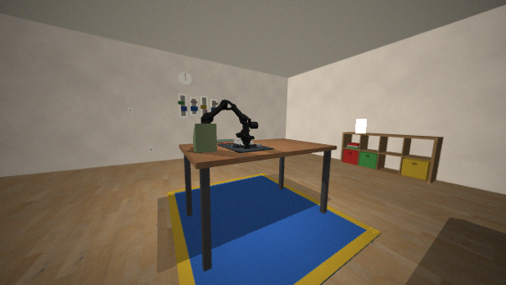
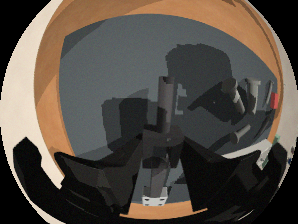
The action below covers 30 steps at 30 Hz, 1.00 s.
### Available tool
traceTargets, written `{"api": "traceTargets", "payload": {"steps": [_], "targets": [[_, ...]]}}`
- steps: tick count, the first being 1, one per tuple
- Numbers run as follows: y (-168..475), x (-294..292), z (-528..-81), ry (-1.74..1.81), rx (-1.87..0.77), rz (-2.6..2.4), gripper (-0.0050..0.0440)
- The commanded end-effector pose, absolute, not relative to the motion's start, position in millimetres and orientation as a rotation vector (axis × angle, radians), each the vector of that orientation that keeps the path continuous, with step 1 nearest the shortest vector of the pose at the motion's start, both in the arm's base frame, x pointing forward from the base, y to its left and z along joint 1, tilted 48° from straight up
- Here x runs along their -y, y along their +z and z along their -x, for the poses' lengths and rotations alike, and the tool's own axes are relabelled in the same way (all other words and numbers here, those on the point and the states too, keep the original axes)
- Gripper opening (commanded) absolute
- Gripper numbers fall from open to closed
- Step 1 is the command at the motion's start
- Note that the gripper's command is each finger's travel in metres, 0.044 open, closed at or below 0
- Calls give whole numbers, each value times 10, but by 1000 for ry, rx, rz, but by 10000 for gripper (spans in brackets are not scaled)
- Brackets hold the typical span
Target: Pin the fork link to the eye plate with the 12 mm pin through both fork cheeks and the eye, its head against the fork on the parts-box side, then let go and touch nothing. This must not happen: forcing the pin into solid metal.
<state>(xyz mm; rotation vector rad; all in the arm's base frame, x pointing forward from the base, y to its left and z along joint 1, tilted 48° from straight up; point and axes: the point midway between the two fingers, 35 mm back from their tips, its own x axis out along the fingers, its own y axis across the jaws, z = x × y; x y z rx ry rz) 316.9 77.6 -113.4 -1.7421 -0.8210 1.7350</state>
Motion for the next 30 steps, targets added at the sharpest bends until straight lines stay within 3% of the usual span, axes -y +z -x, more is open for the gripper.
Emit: {"api": "traceTargets", "payload": {"steps": [1,5,12,30], "targets": [[-1131,-777,-3160,1736,817,1742,130],[-1131,-777,-3160,1736,817,1742,130],[-1138,-779,-3158,1736,821,1740,290],[-950,-570,-3161,1734,830,1751,290]]}}
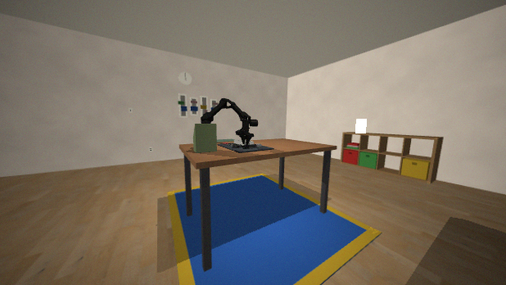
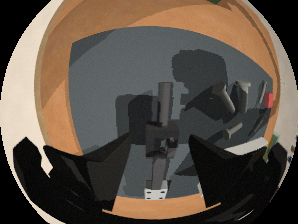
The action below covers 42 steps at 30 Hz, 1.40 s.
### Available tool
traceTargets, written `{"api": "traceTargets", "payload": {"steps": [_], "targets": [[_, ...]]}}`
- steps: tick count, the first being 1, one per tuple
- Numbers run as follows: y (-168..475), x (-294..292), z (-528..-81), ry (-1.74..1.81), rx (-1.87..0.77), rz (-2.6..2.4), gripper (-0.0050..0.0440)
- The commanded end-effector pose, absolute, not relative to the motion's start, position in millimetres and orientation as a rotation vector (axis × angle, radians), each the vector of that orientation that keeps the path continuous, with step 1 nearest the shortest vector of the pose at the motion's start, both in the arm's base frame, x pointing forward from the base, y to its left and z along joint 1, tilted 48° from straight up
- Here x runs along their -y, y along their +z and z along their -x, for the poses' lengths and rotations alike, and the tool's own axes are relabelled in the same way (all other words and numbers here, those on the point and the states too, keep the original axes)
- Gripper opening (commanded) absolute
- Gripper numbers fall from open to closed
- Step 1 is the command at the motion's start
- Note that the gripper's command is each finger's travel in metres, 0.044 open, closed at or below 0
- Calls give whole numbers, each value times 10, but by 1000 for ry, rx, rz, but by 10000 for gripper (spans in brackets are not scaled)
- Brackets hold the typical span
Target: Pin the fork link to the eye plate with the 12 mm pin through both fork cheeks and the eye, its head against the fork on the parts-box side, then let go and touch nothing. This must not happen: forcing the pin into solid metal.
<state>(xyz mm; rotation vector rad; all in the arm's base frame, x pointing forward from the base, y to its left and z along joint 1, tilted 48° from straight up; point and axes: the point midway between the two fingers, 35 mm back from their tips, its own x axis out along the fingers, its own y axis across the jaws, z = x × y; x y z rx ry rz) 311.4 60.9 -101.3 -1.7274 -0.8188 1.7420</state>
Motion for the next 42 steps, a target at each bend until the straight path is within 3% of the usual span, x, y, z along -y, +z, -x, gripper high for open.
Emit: {"api": "traceTargets", "payload": {"steps": [1,4,7,9,14,42], "targets": [[-950,-570,-3161,1734,830,1751,290],[-950,-570,-3161,1734,830,1751,290],[-977,-575,-3136,1736,820,1736,218],[-977,-575,-3136,1736,820,1736,218],[-977,-575,-3136,1736,820,1736,100],[-1051,-649,-2887,1734,830,1751,100]]}}
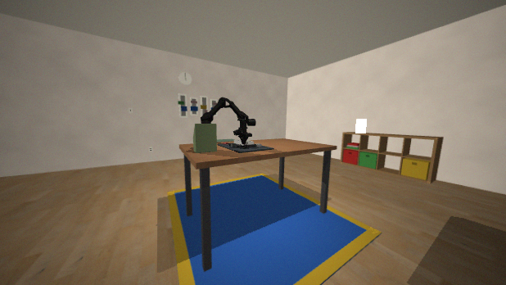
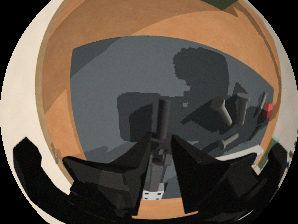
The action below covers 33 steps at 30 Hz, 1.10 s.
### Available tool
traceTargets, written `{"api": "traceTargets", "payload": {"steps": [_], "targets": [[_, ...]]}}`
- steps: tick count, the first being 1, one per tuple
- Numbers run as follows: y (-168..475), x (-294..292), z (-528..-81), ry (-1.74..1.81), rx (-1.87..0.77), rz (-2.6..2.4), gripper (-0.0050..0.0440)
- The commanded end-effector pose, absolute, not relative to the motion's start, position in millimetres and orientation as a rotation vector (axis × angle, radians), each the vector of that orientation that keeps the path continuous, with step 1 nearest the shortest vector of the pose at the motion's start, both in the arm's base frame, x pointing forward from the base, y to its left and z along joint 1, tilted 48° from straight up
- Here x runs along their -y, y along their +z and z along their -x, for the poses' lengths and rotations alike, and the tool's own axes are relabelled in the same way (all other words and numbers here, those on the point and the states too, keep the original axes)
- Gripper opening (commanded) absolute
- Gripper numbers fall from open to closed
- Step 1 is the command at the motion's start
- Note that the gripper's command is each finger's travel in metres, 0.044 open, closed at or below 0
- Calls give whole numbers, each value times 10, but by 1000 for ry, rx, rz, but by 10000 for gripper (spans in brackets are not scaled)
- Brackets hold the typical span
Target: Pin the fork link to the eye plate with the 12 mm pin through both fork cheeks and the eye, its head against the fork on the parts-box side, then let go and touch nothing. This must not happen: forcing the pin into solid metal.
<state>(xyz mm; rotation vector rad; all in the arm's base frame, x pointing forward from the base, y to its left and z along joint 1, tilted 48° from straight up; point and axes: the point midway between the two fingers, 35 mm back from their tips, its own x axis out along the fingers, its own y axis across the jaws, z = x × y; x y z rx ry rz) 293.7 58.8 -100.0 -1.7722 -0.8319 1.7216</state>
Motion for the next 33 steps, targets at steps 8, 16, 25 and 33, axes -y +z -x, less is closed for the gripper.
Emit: {"api": "traceTargets", "payload": {"steps": [8,16,25,33], "targets": [[-1154,-771,-2880,1734,830,1751,100],[-1132,-752,-2915,1734,830,1751,100],[-1118,-745,-2953,1734,830,1751,100],[-1127,-753,-2921,1734,830,1751,100]]}}
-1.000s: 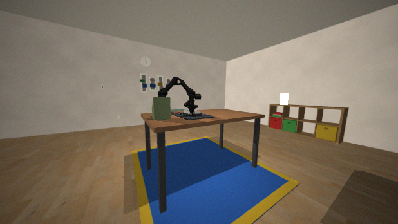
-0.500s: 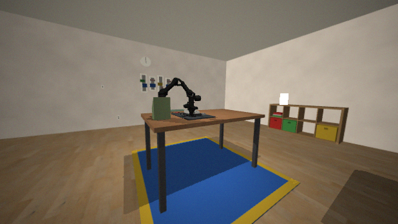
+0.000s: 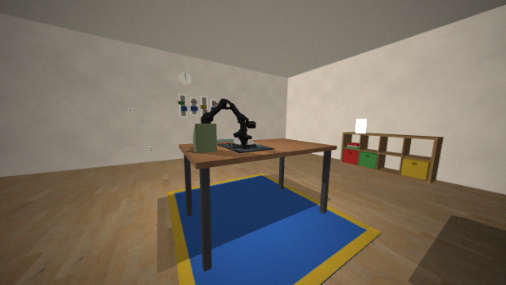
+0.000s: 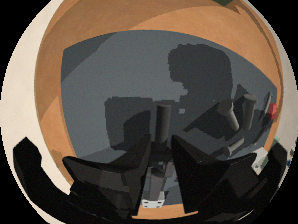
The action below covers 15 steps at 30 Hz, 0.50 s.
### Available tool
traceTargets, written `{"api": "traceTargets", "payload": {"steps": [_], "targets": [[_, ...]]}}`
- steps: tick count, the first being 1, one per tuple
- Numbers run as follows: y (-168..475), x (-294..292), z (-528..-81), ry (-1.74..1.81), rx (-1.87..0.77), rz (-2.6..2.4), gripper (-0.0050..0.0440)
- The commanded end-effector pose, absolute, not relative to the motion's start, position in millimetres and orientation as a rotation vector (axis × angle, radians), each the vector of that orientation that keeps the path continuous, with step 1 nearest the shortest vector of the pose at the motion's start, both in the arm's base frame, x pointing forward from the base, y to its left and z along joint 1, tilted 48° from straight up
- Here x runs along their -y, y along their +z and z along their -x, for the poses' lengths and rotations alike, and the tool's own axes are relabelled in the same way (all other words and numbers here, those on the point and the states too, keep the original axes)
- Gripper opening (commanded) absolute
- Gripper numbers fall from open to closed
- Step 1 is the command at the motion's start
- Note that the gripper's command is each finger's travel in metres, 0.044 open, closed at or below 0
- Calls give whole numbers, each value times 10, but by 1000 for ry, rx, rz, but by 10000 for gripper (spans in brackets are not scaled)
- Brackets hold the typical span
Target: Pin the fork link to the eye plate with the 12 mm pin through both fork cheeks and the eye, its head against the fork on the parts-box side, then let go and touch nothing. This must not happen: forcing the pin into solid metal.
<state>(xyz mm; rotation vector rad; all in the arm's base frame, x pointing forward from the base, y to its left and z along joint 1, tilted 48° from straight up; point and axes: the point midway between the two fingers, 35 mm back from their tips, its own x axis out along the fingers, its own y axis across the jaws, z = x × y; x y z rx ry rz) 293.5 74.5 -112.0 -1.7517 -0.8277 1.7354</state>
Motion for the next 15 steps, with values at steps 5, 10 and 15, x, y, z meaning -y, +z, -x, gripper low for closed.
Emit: {"api": "traceTargets", "payload": {"steps": [5,10,15], "targets": [[-1136,-759,-2909,1734,830,1751,100],[-1144,-766,-2896,1734,830,1751,100],[-1153,-772,-2883,1734,830,1751,100]]}}
